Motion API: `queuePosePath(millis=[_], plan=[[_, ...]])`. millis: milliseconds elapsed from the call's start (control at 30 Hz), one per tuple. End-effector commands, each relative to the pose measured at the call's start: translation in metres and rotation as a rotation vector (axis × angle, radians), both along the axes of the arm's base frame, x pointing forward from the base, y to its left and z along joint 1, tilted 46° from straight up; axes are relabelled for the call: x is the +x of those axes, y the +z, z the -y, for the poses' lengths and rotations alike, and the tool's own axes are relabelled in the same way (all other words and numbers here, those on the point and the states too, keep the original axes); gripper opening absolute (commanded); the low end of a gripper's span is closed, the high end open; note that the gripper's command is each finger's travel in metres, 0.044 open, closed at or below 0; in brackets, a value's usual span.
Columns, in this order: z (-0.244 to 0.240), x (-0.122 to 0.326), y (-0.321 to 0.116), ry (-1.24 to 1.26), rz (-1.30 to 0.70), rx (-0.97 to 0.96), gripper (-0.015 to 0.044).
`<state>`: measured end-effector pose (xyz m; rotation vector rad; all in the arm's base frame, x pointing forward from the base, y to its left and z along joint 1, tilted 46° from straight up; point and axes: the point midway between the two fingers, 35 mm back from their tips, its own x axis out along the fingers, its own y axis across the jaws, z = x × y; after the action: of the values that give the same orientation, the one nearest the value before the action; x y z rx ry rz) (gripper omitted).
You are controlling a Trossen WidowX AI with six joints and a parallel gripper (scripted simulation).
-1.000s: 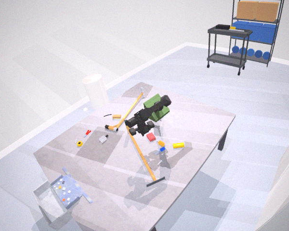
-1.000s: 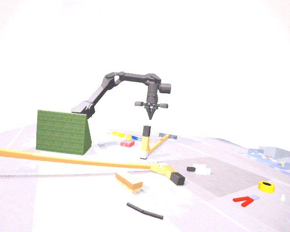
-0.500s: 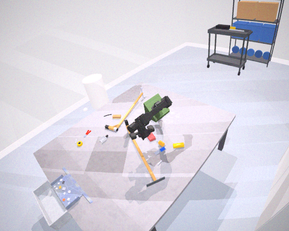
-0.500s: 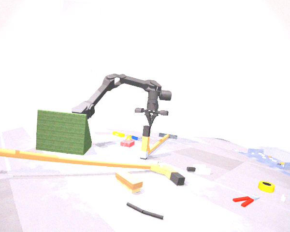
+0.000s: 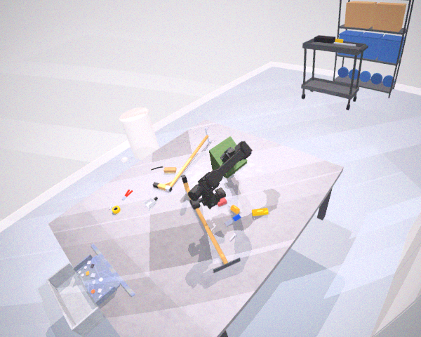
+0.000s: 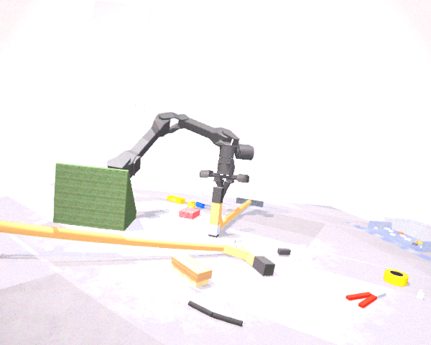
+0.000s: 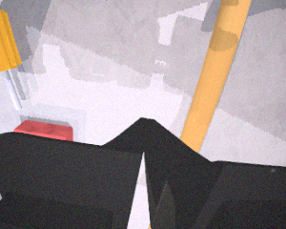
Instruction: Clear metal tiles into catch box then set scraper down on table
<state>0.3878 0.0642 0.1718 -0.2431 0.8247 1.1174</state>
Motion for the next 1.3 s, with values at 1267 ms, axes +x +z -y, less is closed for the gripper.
queuePosePath(millis=[1267], plan=[[-0.041, 0.014, -0.042, -0.002, -0.022, 0.010, 0.0000]])
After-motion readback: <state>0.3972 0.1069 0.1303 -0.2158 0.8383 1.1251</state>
